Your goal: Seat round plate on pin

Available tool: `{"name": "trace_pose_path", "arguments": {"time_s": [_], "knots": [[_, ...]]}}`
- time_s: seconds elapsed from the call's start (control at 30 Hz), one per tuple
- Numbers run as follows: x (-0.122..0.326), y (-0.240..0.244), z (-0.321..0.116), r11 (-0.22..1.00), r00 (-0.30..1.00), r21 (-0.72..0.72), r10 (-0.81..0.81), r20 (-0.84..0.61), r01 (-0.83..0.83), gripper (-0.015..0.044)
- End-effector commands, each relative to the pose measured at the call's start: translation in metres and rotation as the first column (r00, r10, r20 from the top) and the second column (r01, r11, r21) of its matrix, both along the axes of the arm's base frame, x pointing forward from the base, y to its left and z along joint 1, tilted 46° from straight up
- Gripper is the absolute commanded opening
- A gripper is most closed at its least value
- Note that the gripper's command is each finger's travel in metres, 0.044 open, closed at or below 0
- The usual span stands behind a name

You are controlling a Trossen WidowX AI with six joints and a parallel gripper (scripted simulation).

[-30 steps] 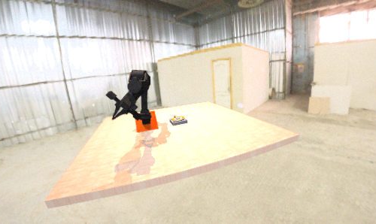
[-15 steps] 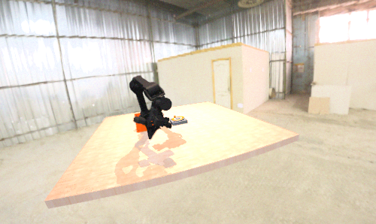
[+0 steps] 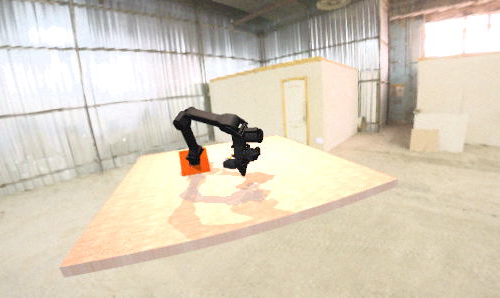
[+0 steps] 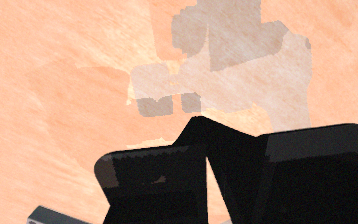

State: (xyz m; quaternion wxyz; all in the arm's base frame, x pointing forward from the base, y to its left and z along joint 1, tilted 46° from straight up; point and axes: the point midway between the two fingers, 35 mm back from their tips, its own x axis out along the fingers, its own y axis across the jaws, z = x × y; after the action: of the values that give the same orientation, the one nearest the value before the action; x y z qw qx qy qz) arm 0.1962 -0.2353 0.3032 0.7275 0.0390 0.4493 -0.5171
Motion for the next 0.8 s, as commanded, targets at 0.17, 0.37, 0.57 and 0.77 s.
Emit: {"name": "trace_pose_path", "arguments": {"time_s": [0.17, 0.37, 0.57, 0.77], "knots": [[0.080, 0.079, -0.090, 0.963, 0.968, 0.181, 0.223, -0.111, -0.201, 0.0000], [0.103, 0.138, -0.143, 0.930, 0.927, 0.251, 0.319, -0.197, -0.267, 0.0000], [0.107, 0.211, -0.202, 0.900, 0.843, 0.270, 0.420, -0.335, -0.341, 0.0000], [0.082, 0.275, -0.253, 0.873, 0.737, 0.240, 0.488, -0.468, -0.426, 0.0000]]}}
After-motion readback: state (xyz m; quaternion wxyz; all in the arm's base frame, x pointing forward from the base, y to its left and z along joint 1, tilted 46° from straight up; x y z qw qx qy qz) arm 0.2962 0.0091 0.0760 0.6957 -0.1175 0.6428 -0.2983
